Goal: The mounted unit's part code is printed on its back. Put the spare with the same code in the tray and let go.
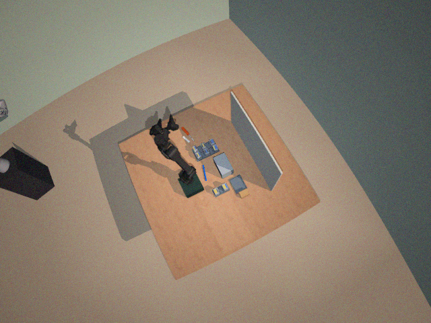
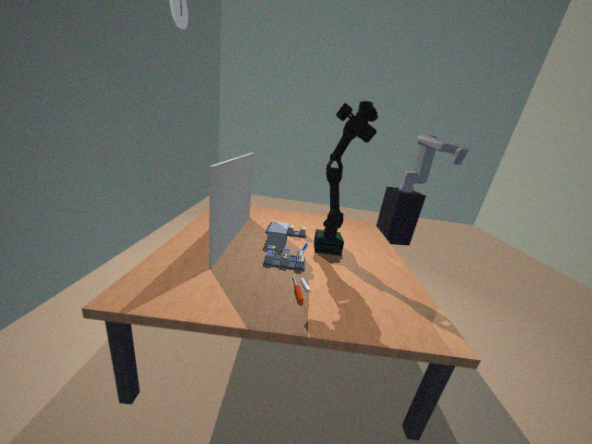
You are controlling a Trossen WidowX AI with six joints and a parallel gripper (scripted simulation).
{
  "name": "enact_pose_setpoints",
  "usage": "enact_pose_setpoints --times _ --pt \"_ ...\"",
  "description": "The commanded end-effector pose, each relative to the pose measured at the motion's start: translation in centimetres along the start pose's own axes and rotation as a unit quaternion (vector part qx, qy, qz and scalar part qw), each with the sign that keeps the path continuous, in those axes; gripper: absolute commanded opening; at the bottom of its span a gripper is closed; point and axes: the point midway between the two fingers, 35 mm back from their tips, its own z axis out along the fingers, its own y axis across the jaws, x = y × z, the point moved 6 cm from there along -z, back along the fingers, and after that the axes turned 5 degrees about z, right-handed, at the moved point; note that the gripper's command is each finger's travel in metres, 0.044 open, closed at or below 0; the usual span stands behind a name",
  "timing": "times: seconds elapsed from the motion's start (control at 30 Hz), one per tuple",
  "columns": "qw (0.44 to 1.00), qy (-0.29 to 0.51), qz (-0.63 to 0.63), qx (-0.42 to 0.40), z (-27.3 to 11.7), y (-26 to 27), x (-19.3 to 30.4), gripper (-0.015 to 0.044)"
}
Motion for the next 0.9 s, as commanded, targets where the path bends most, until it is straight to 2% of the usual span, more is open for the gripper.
enact_pose_setpoints --times 0.0,0.27,0.53,0.7,0.87 --pt "0.999 0.047 -0.017 0.022 2.8 1.0 1.5 0.044" --pt "0.986 0.154 -0.022 0.06 8.4 1.4 5.8 0.044" --pt "0.943 0.317 0.011 0.104 15.0 -1.3 14.5 0.044" --pt "0.9 0.413 0.055 0.132 17.1 -4.3 20.8 0.044" --pt "0.845 0.498 0.116 0.158 17.5 -7.7 27.3 0.044"
